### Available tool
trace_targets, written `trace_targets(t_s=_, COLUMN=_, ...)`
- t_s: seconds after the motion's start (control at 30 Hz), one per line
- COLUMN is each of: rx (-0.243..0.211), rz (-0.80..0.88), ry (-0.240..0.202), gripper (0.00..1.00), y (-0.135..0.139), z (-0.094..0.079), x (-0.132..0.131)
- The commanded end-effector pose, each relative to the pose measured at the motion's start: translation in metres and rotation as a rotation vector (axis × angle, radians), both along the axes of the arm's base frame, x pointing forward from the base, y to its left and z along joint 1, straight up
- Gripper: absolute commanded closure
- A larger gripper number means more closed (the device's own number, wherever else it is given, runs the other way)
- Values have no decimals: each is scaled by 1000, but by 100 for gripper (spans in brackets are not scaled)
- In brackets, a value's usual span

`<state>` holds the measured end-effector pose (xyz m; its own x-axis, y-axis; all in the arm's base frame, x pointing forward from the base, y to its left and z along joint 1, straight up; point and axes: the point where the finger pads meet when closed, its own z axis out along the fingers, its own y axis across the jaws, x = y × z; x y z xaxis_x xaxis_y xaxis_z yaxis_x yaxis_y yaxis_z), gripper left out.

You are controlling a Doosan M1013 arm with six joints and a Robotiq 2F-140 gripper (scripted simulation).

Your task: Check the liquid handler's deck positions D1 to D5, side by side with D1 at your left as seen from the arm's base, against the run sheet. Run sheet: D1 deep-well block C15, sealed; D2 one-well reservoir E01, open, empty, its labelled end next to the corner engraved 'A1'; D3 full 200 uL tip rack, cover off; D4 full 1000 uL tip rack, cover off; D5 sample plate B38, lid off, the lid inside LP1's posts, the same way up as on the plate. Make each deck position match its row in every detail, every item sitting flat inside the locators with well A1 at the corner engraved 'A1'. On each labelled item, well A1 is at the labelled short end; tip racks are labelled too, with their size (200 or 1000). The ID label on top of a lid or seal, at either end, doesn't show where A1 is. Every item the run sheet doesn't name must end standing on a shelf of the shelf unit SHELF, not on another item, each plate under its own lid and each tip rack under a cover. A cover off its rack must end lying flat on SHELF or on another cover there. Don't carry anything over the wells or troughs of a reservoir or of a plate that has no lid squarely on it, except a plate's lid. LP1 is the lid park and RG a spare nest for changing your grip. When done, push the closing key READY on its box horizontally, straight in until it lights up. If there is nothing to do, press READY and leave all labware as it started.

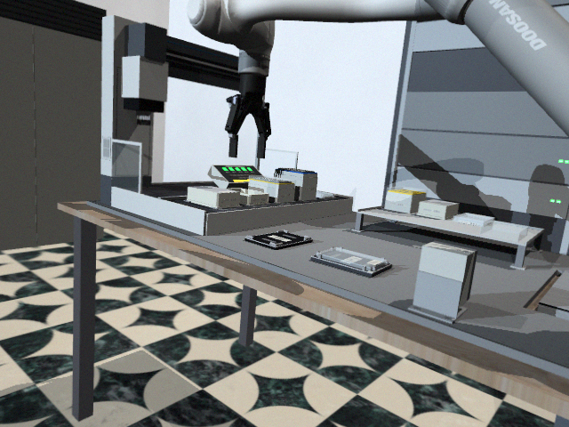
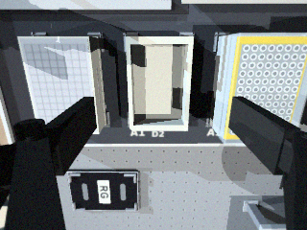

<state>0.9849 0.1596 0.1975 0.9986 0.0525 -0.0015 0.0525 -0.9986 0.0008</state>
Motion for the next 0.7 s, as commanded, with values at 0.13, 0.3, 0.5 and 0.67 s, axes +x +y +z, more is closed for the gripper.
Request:
trace_targets(t_s=0.13, rx=1, rz=0, ry=-2, gripper=21, y=0, z=2, x=0)
trace_targets(t_s=0.3, rx=1, rz=0, ry=-2, gripper=21, y=5, z=2, x=0)
trace_targets(t_s=0.5, rx=1, rz=0, ry=-2, gripper=21, y=25, z=2, x=-1)
trace_targets(t_s=0.67, rx=1, rz=0, ry=-2, gripper=21, y=50, z=2, x=-2)
